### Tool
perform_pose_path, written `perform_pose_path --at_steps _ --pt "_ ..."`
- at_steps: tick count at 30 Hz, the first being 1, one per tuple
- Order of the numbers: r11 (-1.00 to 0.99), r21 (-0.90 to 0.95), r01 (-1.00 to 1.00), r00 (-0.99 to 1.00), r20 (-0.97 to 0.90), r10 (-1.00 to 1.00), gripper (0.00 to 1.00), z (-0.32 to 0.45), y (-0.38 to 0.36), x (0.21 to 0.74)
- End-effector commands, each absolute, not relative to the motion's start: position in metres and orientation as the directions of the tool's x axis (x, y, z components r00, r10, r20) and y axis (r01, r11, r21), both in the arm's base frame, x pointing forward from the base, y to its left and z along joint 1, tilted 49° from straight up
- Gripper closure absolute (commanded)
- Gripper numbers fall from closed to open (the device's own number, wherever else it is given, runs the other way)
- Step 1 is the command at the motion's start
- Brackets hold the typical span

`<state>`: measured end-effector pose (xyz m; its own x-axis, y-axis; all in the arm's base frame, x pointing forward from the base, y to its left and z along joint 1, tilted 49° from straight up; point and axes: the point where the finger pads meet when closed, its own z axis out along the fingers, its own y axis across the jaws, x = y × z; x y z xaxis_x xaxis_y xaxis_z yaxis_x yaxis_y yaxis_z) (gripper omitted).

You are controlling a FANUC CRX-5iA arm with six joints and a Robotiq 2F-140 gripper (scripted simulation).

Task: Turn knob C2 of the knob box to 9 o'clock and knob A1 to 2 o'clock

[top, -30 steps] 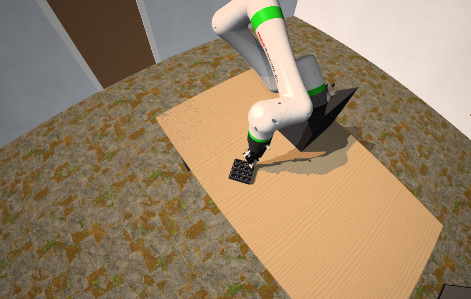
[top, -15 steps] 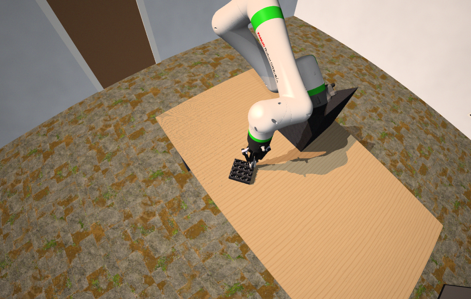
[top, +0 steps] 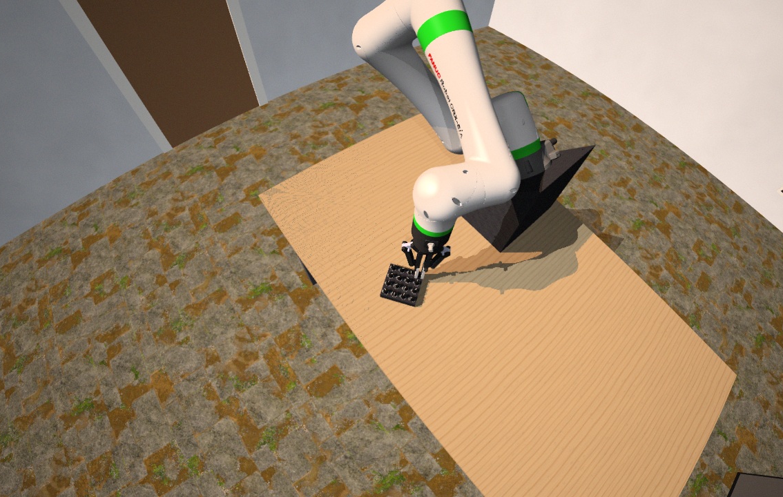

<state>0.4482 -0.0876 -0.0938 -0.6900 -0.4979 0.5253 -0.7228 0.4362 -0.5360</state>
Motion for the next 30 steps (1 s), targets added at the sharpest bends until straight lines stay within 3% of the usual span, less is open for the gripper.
perform_pose_path --at_steps 1,30 --pt "0.451 -0.555 -0.699 -0.714 0.506 -0.484 0.95 -0.0938 -0.0874 0.4482" --pt "0.534 -0.641 -0.551 -0.834 0.391 -0.389 0.95 -0.0938 -0.0874 0.4482"
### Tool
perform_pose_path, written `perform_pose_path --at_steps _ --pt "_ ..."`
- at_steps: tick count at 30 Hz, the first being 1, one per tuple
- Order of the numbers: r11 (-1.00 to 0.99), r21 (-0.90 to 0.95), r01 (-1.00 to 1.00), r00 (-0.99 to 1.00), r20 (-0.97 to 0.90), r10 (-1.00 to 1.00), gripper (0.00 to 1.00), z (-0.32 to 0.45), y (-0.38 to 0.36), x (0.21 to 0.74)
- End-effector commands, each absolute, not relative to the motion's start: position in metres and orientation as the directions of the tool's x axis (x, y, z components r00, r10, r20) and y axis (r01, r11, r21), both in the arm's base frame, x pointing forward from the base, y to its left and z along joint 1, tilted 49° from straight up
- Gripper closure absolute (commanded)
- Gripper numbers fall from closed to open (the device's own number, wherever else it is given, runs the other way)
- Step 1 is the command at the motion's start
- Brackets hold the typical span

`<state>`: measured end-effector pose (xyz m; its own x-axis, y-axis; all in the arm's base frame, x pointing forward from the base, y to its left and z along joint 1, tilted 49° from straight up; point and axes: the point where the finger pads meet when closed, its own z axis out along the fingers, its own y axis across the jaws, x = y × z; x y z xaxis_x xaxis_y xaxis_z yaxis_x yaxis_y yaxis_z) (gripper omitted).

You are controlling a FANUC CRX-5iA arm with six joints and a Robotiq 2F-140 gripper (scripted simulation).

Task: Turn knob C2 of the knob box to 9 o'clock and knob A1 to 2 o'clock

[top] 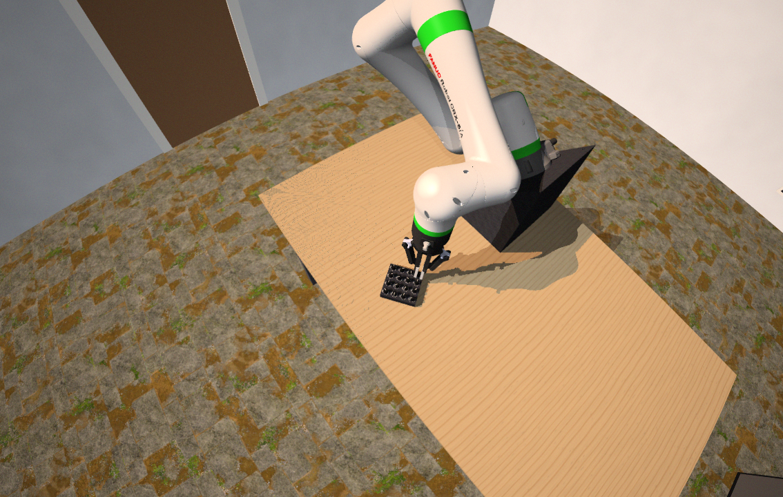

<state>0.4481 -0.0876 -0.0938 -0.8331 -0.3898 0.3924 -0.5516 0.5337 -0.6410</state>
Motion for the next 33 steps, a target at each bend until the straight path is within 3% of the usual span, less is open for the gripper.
perform_pose_path --at_steps 1,14,15,33 --pt "0.534 -0.641 -0.550 -0.834 0.391 -0.389 0.95 -0.0938 -0.0874 0.4482" --pt "0.534 -0.642 -0.550 -0.834 0.391 -0.389 0.95 -0.0938 -0.0874 0.4482" --pt "0.534 -0.642 -0.550 -0.834 0.391 -0.389 0.88 -0.0938 -0.0874 0.4482" --pt "0.534 -0.642 -0.550 -0.834 0.391 -0.389 0.88 -0.0938 -0.0874 0.4482"
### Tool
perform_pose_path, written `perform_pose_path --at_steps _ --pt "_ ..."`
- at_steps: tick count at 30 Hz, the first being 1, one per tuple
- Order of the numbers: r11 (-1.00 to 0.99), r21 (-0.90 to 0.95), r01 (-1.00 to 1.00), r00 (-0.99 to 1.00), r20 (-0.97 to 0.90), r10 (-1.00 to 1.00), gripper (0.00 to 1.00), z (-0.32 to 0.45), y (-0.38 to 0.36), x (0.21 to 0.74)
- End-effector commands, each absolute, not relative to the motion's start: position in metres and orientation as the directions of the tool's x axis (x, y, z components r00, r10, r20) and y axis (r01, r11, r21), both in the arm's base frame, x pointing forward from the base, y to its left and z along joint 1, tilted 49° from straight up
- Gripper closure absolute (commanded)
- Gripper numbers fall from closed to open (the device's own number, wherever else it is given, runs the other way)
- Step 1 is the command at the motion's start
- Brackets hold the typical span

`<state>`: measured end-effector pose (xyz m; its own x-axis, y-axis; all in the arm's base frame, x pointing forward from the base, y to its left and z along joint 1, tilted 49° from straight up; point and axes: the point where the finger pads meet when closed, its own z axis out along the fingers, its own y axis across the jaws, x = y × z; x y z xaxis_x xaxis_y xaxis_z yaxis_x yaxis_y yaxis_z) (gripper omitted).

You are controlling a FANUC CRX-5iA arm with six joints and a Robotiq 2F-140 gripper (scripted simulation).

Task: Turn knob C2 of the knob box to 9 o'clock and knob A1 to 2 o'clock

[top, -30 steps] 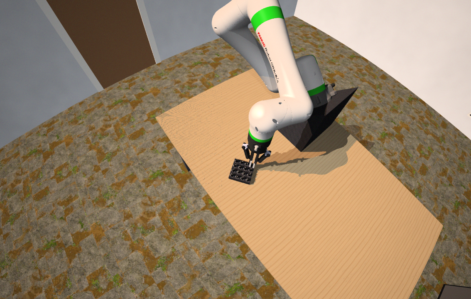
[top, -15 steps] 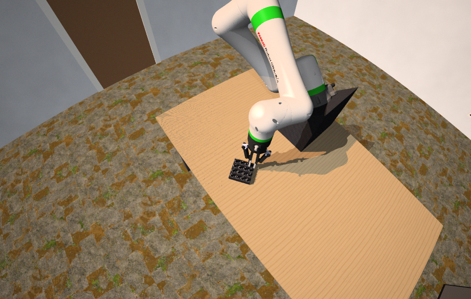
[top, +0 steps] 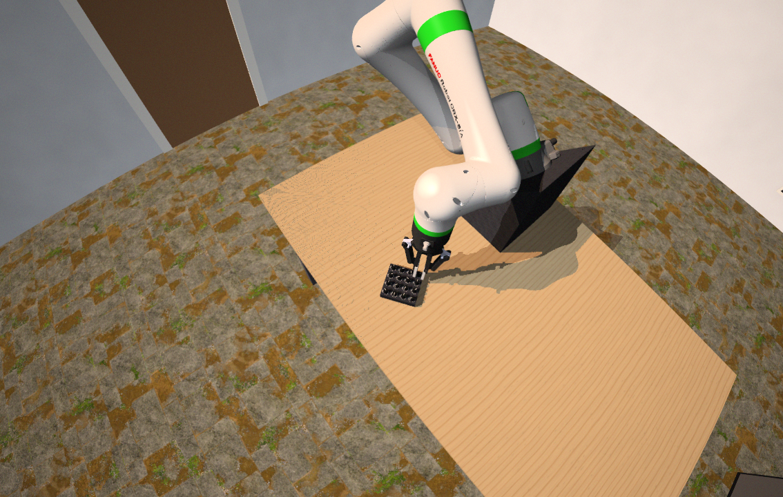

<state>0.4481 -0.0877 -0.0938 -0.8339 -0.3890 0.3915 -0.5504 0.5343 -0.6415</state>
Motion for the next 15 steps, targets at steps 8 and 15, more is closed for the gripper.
perform_pose_path --at_steps 8,15 --pt "0.534 -0.642 -0.550 -0.834 0.391 -0.389 0.88 -0.092 -0.086 0.448" --pt "0.534 -0.642 -0.550 -0.834 0.391 -0.389 0.88 -0.082 -0.074 0.447"
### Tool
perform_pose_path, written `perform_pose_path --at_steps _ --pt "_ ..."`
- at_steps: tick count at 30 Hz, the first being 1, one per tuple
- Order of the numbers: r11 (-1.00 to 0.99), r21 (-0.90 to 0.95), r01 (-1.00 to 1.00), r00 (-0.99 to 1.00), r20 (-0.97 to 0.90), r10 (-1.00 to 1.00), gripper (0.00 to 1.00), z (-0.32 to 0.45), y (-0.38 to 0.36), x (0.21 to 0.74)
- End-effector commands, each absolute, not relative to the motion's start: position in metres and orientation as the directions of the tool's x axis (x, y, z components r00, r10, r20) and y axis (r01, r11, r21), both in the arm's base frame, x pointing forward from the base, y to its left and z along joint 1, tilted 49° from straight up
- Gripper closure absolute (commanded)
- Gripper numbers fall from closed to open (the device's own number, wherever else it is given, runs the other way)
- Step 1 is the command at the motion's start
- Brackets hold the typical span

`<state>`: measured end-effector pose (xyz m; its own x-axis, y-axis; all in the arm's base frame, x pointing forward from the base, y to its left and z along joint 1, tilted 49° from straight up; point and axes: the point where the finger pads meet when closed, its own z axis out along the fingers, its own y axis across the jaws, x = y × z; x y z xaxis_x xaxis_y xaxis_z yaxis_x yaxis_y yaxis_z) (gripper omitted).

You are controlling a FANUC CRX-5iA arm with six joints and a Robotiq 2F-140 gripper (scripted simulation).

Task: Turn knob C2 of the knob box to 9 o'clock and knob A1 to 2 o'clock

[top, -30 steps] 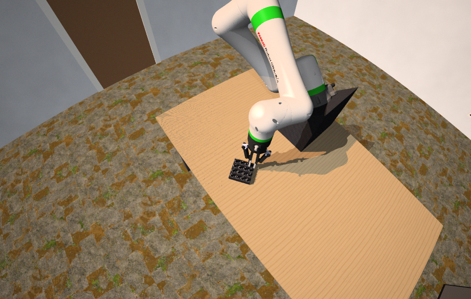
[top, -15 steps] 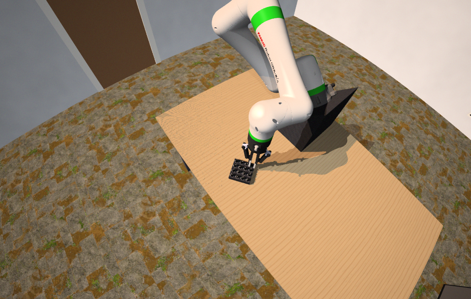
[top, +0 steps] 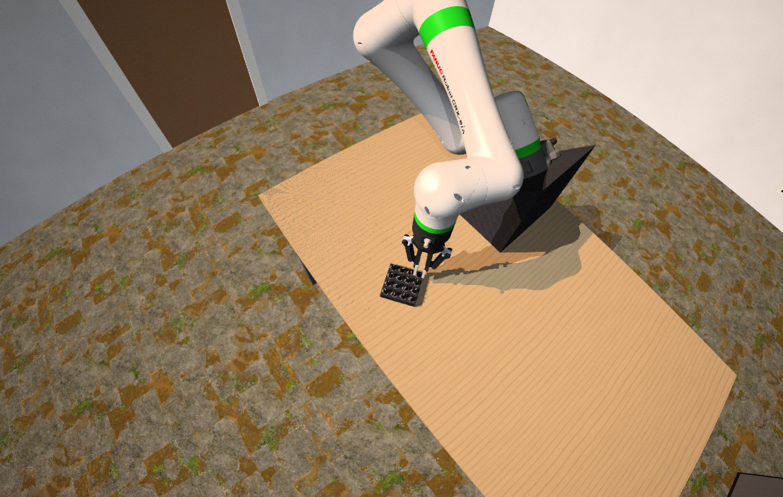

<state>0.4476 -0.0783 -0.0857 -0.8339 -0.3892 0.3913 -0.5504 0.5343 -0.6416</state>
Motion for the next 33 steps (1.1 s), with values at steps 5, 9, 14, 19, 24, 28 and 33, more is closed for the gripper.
perform_pose_path --at_steps 5,9,14,19,24,28,33 --pt "0.534 -0.642 -0.550 -0.834 0.391 -0.389 0.88 -0.073 -0.063 0.447" --pt "0.534 -0.642 -0.550 -0.834 0.391 -0.389 0.88 -0.070 -0.061 0.447" --pt "0.534 -0.642 -0.550 -0.834 0.391 -0.389 0.88 -0.069 -0.059 0.447" --pt "0.534 -0.642 -0.550 -0.834 0.391 -0.389 0.88 -0.069 -0.059 0.447" --pt "0.534 -0.642 -0.550 -0.834 0.391 -0.389 0.88 -0.069 -0.059 0.447" --pt "0.533 -0.640 -0.554 -0.831 0.394 -0.392 0.88 -0.069 -0.059 0.447" --pt "0.504 -0.611 -0.610 -0.791 0.437 -0.427 0.88 -0.068 -0.059 0.447"
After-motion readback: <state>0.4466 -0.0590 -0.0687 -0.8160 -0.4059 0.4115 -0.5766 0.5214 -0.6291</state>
